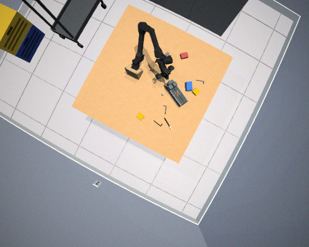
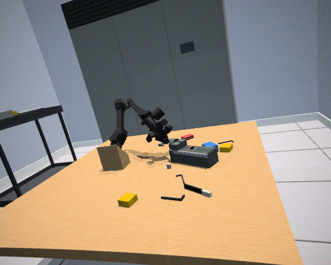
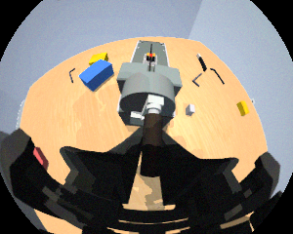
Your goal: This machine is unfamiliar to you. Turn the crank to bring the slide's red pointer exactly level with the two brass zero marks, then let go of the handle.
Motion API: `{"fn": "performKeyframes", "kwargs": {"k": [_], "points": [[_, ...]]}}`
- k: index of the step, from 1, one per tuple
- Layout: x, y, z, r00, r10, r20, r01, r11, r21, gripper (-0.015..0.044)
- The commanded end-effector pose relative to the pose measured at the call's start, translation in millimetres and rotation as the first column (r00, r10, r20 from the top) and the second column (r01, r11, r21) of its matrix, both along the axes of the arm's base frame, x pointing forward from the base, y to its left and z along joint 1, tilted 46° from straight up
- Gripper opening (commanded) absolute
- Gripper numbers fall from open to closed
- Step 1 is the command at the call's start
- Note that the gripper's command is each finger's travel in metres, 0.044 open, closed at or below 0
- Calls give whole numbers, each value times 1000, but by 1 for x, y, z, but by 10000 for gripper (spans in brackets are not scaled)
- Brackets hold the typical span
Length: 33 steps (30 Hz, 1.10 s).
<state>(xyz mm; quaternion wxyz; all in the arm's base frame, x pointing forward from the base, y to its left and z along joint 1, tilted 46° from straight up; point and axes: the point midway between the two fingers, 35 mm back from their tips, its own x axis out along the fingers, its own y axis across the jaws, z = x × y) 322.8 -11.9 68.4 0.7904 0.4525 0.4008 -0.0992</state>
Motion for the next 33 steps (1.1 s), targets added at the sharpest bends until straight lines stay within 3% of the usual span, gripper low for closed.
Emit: {"fn": "performKeyframes", "kwargs": {"k": [1, 33], "points": [[4, 4, 7, 1000, 15, 22, -15, 1000, 5, 0], [6, 7, 8, 1000, 15, 22, -15, 1000, 6, 0]]}}
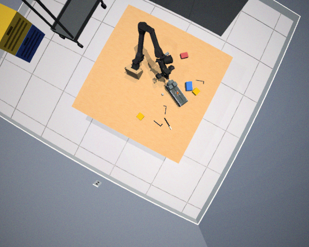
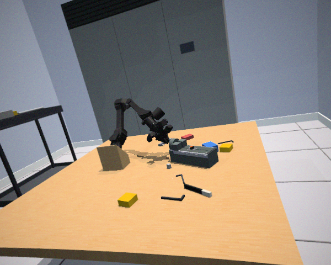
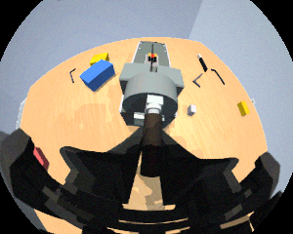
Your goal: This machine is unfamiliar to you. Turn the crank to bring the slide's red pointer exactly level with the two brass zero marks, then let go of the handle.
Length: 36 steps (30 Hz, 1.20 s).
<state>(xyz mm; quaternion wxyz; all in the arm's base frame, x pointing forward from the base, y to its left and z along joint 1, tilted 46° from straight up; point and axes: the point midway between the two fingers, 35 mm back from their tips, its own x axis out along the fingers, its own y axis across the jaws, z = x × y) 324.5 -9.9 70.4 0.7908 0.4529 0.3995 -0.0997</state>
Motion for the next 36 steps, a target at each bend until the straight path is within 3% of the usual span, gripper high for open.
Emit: {"fn": "performKeyframes", "kwargs": {"k": [1, 36], "points": [[5, 5, 6, 1000, 17, 20, -17, 1000, 6, 0], [10, 14, 8, 1000, 17, 21, -17, 1000, 6, 0]]}}
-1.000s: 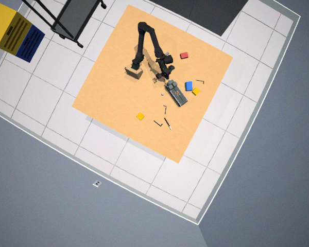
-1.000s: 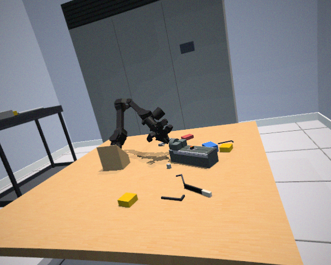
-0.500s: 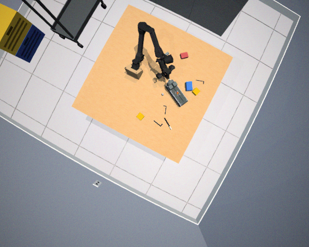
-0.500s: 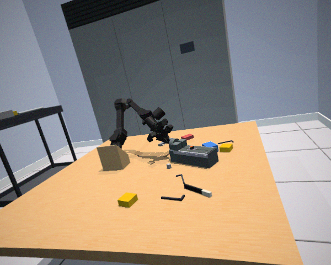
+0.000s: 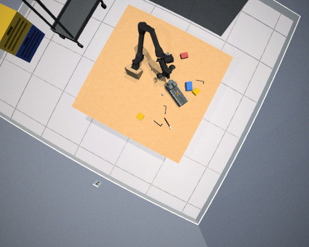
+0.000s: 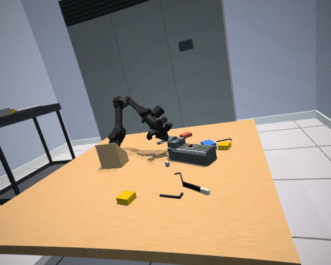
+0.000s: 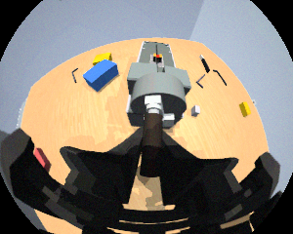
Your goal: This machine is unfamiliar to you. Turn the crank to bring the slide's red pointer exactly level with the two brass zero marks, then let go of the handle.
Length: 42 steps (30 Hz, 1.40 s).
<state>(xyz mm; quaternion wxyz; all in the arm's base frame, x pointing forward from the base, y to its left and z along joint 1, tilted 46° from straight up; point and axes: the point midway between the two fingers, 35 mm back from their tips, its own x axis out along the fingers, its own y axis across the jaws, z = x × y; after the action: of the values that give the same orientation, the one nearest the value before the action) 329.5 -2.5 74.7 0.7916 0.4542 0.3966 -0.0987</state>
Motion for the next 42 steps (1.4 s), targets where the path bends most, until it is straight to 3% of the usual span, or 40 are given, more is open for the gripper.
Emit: {"fn": "performKeyframes", "kwargs": {"k": [1, 42], "points": [[5, 7, 4, 1000, 19, 14, -19, 1000, 5, 0], [11, 26, -2, 1000, 19, 15, -19, 1000, 6, 0]]}}
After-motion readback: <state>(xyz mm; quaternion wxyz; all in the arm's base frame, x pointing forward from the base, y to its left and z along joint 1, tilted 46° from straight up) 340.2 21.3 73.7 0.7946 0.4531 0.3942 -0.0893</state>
